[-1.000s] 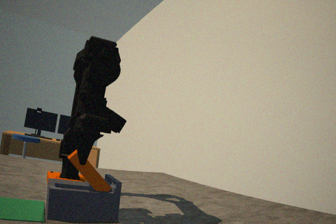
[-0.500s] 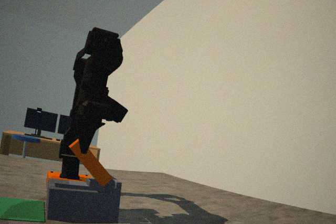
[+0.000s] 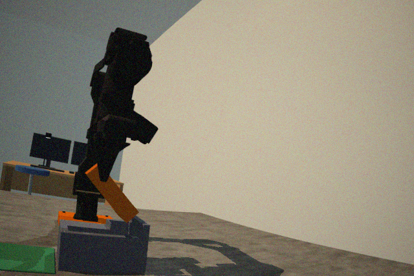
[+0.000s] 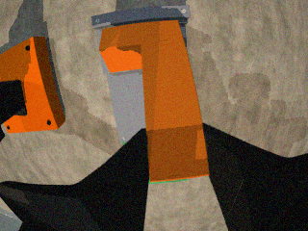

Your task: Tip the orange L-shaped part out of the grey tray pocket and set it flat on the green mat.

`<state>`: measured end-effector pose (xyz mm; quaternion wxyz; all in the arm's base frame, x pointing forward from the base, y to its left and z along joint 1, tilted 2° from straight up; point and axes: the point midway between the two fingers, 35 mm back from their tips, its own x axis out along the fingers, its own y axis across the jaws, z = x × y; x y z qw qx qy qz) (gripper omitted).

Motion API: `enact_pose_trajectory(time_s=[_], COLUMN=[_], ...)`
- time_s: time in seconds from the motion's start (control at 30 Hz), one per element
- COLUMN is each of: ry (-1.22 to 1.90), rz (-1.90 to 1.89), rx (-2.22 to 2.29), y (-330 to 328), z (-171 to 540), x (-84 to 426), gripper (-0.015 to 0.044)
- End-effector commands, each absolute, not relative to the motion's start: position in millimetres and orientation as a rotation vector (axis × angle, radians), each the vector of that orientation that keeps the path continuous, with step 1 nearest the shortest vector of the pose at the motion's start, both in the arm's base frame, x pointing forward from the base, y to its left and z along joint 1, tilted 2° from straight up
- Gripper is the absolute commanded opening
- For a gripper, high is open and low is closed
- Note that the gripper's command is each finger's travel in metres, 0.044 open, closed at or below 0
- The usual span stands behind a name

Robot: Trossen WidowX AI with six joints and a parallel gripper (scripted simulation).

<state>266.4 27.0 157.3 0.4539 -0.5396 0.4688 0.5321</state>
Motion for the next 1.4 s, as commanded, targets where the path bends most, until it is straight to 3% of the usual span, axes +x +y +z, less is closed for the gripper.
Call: enact_pose_trajectory(time_s=[0.0,1.37], ry=[1.152,1.162], rz=[1.315,1.309], rx=[-1.329,-1.338], y=[22.0,-136.8], z=[158.5,159.8], x=[267.1,276.1], gripper=[0.0000,0.0000])
